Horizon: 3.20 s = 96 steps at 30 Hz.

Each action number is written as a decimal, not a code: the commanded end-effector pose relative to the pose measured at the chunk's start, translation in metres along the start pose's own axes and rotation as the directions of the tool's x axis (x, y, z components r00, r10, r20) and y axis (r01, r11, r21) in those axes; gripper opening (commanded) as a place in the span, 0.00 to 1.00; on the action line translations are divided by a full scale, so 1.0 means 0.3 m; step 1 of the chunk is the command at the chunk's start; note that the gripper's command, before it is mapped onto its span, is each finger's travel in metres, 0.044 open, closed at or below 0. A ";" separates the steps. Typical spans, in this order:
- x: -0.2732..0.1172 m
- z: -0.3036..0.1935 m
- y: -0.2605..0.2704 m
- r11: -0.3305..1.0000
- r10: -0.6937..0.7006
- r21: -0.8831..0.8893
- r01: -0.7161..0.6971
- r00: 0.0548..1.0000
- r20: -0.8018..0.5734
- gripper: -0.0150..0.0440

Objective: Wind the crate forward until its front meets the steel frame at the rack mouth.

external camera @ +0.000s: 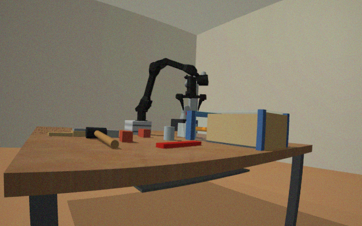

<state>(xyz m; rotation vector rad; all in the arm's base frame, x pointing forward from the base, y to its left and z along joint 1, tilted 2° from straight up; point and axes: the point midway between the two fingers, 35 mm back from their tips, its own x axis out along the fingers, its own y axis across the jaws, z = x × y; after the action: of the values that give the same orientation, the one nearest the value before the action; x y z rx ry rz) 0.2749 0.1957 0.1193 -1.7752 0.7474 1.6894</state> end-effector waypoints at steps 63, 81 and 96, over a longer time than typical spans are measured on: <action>0.182 0.004 0.015 1.000 0.014 0.000 -0.014 1.000 0.002 0.25; 0.182 0.011 -0.012 1.000 0.013 0.000 -0.013 1.000 0.002 0.25; 0.182 0.032 -0.060 1.000 0.012 0.000 -0.012 1.000 0.002 0.25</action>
<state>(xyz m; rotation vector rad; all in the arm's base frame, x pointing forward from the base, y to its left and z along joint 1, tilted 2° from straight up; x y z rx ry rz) 0.2824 0.2090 0.0674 -1.7738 0.7588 1.6966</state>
